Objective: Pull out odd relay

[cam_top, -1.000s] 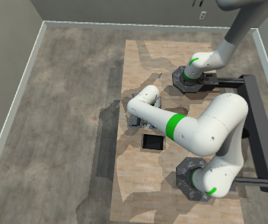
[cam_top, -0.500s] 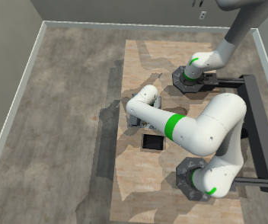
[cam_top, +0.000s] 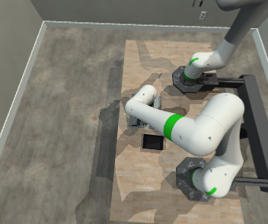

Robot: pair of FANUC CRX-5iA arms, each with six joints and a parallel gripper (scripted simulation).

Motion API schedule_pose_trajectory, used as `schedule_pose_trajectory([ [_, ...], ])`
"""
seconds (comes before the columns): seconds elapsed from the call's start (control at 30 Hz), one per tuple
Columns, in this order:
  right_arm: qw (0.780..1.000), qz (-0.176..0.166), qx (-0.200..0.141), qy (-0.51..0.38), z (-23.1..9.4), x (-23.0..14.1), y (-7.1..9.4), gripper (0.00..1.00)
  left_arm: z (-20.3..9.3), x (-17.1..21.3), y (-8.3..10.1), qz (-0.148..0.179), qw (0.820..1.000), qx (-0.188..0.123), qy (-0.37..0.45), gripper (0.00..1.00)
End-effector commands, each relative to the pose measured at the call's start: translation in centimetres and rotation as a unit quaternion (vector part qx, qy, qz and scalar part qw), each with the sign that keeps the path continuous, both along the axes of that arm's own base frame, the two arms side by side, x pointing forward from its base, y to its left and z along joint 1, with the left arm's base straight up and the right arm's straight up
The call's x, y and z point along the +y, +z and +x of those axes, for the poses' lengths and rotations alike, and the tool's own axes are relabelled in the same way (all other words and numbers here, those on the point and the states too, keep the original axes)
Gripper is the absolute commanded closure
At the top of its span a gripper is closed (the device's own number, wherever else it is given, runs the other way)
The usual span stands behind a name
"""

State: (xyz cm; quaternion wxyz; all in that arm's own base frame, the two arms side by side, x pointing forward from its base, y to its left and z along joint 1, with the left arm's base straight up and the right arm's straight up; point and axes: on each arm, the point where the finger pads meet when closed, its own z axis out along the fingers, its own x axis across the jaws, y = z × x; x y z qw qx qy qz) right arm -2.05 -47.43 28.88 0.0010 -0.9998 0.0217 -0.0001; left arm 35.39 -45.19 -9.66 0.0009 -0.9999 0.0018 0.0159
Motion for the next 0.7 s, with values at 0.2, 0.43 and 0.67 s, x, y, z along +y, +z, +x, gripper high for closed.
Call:
schedule_pose_trajectory([
  [0.2,1.0,-0.001,0.0,0.0,-0.02,-0.02,0.09,0.0,0.11,-0.07,0.11,-0.001,1.0,0.011,0.0,1.0],
  [0.43,1.0,-0.001,0.0,0.0,-0.02,-0.02,0.09,0.0,0.12,-0.07,0.11,-0.001,1.0,0.012,0.0,1.0],
  [0.67,1.0,-0.001,0.0,0.0,-0.02,-0.02,0.09,0.0,0.17,-0.07,0.12,-0.001,1.0,0.021,0.0,1.0],
])
